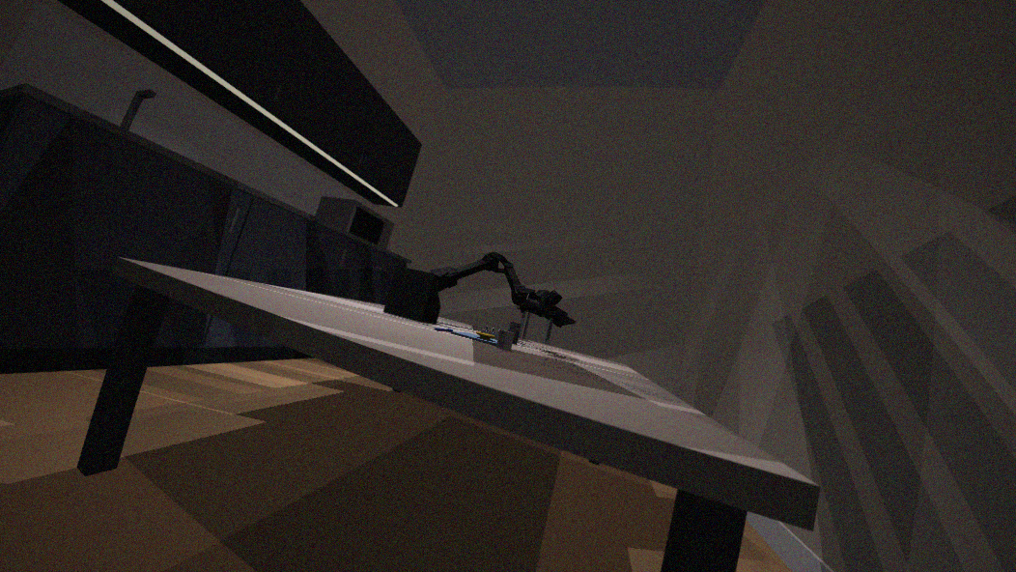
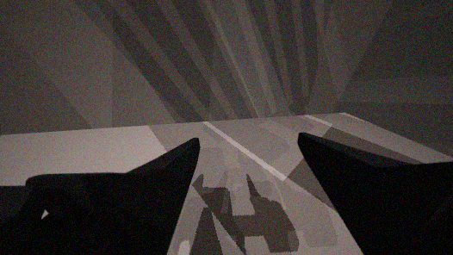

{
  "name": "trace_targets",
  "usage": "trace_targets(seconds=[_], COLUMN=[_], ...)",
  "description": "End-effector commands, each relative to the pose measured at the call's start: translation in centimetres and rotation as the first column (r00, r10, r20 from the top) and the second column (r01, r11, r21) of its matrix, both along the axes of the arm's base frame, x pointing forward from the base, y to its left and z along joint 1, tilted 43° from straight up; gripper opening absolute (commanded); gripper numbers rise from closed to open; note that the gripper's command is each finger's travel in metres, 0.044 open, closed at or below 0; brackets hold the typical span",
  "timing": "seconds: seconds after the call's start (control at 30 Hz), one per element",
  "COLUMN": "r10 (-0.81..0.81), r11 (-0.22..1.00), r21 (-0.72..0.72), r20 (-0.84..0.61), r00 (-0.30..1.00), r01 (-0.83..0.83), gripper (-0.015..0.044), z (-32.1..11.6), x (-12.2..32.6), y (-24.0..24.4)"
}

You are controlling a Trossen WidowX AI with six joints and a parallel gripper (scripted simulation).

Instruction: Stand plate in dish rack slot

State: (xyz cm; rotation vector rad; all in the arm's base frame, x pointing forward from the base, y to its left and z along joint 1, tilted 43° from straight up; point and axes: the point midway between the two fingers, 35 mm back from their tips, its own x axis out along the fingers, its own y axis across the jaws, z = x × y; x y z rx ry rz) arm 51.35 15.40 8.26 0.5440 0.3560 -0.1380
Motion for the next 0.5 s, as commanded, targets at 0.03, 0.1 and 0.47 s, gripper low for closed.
trace_targets(seconds=[0.03, 0.1, 0.47], r10=[0.035, 0.048, 0.143], r11=[0.996, 0.993, 0.953], r21=[-0.081, -0.103, -0.191], r20=[-0.115, -0.15, -0.403], r00=[0.993, 0.988, 0.904], r01=[-0.044, -0.064, -0.236], gripper=[0.04, 0.04, 0.04], z=[-3.6, -4.4, -9.6], x=[-0.4, -0.5, -1.5], y=[-2.3, -2.8, -6.4])
